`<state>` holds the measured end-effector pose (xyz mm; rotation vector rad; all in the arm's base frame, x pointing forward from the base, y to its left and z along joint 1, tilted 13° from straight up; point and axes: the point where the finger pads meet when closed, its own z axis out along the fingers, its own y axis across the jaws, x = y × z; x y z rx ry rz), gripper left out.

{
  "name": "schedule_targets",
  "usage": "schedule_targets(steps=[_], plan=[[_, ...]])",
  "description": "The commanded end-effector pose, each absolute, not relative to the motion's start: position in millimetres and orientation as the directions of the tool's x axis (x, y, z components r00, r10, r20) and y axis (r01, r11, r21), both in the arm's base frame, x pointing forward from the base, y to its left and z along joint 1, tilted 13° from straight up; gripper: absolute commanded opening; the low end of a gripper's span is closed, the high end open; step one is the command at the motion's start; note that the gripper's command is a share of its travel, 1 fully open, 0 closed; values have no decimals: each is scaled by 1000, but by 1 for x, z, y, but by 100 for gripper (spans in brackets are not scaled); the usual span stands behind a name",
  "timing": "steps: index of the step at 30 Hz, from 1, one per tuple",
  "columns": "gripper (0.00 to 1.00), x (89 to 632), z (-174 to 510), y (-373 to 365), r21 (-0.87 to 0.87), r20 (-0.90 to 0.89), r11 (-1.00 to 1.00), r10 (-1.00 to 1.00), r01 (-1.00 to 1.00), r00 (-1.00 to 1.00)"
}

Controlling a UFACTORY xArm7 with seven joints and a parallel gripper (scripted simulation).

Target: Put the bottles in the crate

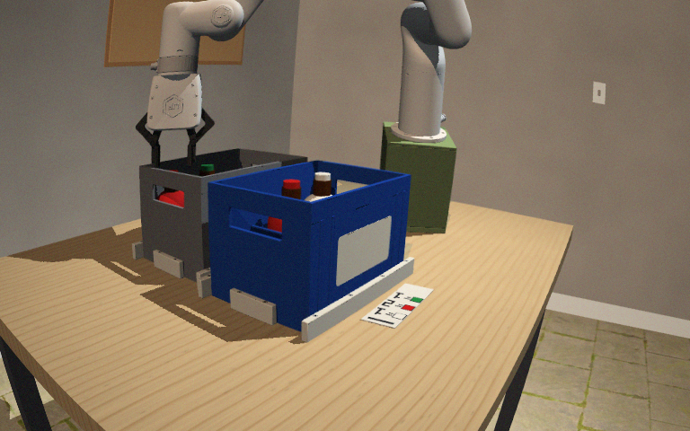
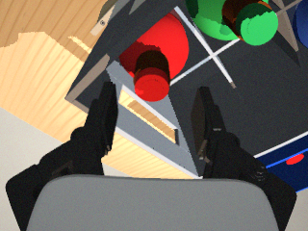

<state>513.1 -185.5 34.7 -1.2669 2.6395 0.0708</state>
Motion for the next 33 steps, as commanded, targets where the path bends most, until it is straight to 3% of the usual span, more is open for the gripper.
schedule_targets(steps=[1, 33], plan=[[65, 515, 33, -186, -53, -212, 630, -766, -775, -607], [65, 520, 3, -182, -53, -212, 630, -766, -775, -607]])
